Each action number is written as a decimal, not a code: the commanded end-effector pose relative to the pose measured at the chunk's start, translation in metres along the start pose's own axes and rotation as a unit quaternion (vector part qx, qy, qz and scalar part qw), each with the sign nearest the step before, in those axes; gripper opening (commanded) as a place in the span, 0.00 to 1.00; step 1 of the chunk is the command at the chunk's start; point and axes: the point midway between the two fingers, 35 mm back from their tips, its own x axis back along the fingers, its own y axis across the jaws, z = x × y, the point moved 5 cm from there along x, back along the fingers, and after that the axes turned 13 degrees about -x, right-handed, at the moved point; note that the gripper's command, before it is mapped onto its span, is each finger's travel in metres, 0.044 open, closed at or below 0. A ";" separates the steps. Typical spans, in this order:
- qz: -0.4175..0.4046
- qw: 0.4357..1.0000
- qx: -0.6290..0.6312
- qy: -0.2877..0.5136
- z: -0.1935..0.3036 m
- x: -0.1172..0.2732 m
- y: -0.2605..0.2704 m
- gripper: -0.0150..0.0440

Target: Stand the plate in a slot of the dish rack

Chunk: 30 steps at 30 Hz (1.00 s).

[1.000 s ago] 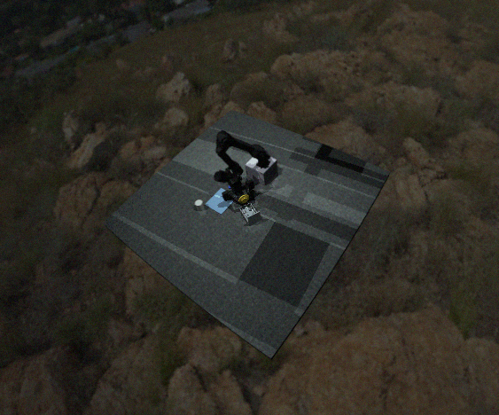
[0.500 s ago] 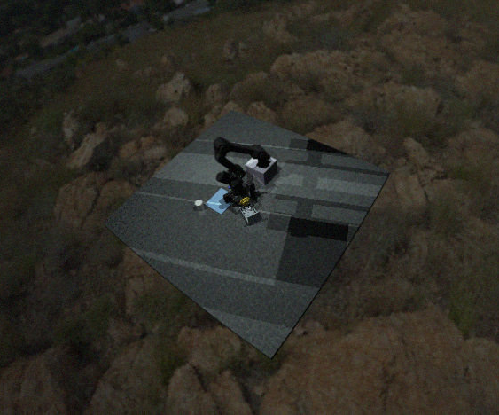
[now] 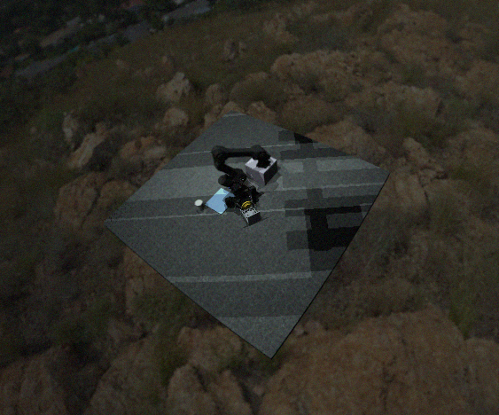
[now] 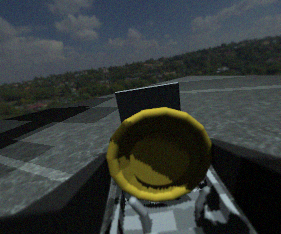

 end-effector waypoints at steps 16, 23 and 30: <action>0.000 1.000 0.001 0.000 -0.001 0.000 0.000 0.52; 0.000 1.000 0.001 0.000 -0.001 0.000 0.000 0.83; 0.000 1.000 0.001 0.000 -0.001 0.000 0.000 0.93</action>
